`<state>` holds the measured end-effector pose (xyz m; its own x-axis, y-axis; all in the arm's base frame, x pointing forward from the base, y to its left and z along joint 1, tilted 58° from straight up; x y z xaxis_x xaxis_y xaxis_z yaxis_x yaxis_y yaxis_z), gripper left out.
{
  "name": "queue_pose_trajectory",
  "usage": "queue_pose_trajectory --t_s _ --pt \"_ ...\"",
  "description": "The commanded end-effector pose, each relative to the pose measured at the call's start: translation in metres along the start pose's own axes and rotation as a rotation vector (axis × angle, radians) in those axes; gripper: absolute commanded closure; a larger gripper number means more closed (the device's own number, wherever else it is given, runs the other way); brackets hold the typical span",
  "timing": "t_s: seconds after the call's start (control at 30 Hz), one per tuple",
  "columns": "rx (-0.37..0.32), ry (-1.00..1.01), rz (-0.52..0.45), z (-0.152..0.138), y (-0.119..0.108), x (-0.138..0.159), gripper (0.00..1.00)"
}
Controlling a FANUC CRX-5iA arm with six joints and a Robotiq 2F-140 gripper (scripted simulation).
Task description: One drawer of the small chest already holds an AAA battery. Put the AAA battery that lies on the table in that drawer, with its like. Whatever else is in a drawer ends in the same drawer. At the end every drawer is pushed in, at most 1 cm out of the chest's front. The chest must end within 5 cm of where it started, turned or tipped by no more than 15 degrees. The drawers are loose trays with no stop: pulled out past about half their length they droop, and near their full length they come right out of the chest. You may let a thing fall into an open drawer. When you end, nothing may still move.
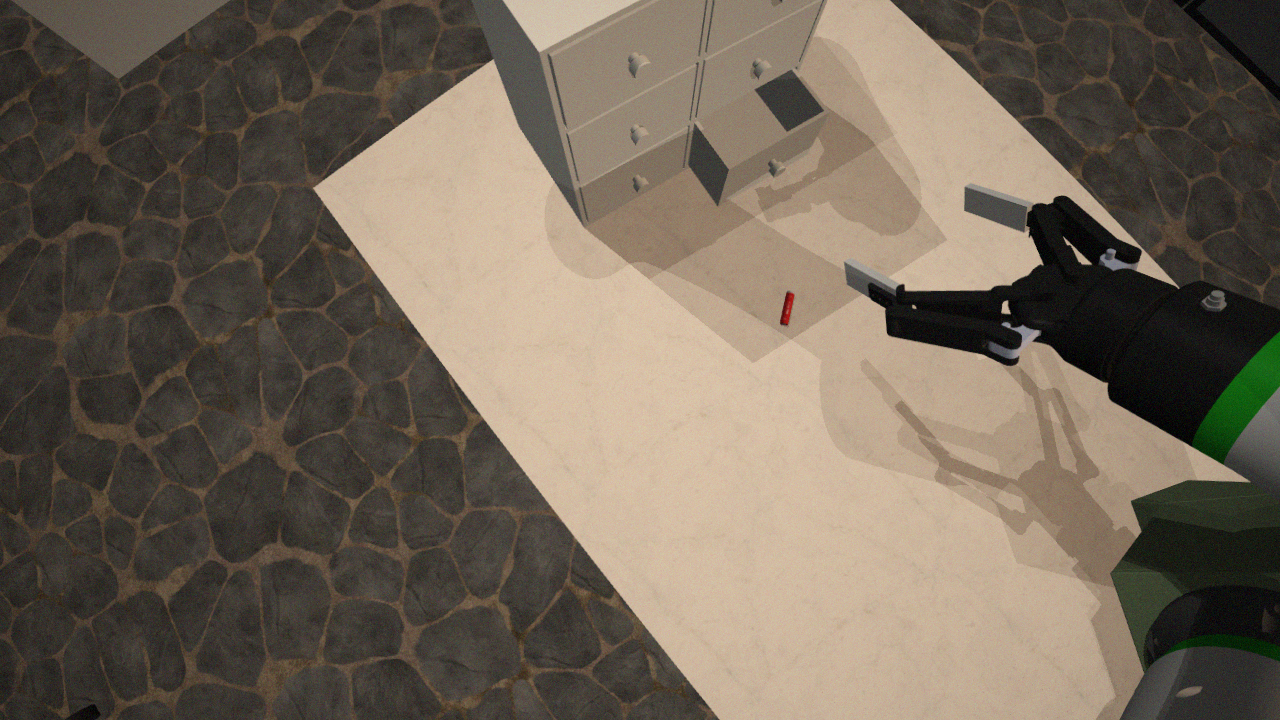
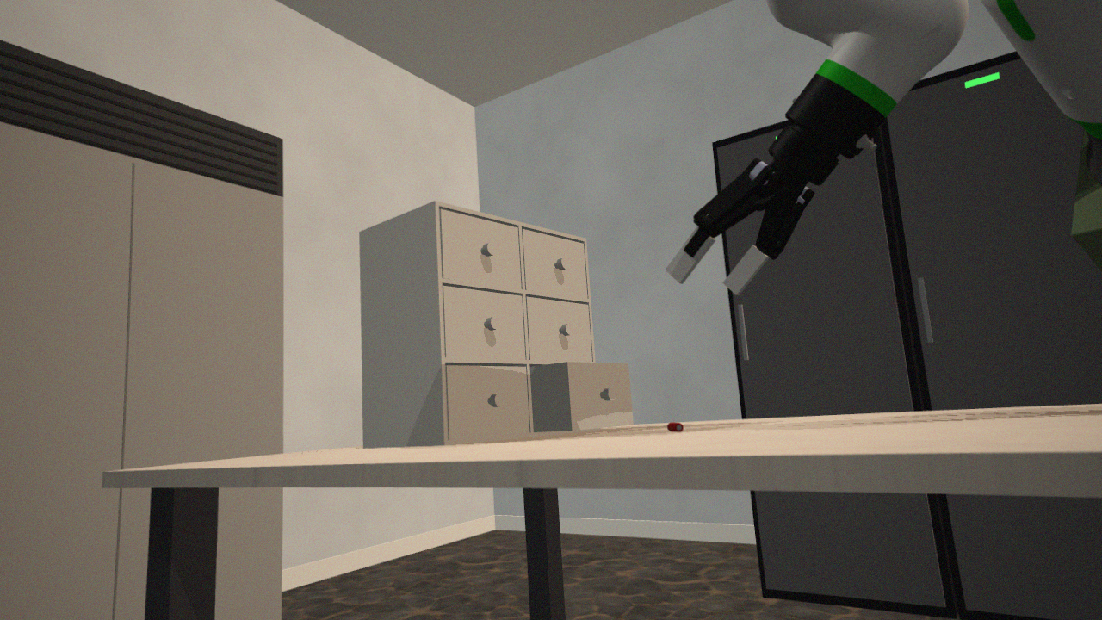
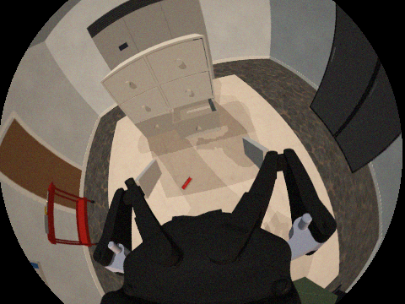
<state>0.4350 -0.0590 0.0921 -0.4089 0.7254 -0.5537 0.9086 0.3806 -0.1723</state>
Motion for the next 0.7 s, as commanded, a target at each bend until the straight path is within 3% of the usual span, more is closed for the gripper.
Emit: queue_pose_trajectory --t_s 0.0,0.4,0.67 --pt "0.001 -0.003 0.113 -0.001 0.012 0.0 0.0" --pt "0.002 -0.003 0.278 -0.001 0.031 0.003 0.0" --pt "0.001 -0.003 0.333 -0.001 0.038 0.003 0.0"
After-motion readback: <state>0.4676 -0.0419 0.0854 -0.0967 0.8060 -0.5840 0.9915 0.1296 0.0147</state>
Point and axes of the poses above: the point where the finger pads meet when closed, its own y axis out along the fingers, its own z axis across the jaws, x = y × z, the point moved 1 cm from there along -y, back along the fingers
